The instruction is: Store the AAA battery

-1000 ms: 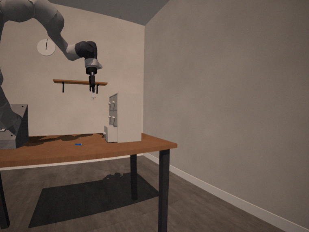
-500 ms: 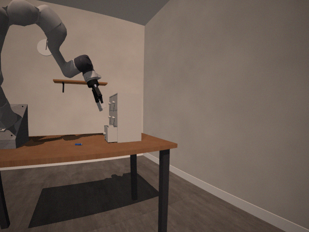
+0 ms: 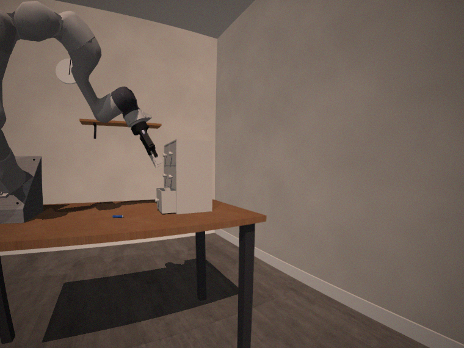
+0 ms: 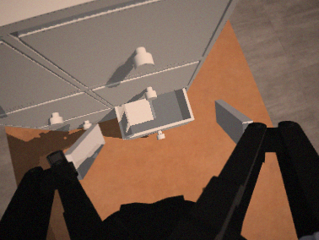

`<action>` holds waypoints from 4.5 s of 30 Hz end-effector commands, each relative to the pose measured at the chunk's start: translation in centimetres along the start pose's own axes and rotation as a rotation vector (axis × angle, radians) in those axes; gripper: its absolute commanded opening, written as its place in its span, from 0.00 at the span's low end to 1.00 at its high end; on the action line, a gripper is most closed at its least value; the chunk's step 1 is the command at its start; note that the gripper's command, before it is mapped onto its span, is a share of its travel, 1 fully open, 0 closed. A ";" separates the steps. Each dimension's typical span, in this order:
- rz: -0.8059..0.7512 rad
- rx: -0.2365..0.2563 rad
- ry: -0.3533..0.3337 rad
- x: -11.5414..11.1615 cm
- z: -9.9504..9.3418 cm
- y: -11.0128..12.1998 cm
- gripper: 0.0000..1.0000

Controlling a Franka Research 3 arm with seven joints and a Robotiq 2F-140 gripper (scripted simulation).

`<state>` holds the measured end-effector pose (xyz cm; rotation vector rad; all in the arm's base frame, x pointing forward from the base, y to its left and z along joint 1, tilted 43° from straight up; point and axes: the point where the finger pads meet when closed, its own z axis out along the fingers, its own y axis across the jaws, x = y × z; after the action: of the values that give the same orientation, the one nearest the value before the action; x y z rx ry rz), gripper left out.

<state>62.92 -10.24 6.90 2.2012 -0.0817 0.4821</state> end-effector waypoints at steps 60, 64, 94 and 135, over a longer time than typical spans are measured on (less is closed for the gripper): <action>0.063 0.006 0.016 0.1 0.0 -0.3 1.00; 0.063 0.006 0.016 0.1 0.0 -0.3 1.00; 0.043 0.022 -0.065 -0.5 -2.2 -0.1 1.00; -0.063 0.104 -0.488 -4.0 -13.5 1.4 1.00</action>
<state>54.93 -1.12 13.99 2.3710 -0.2749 -0.0746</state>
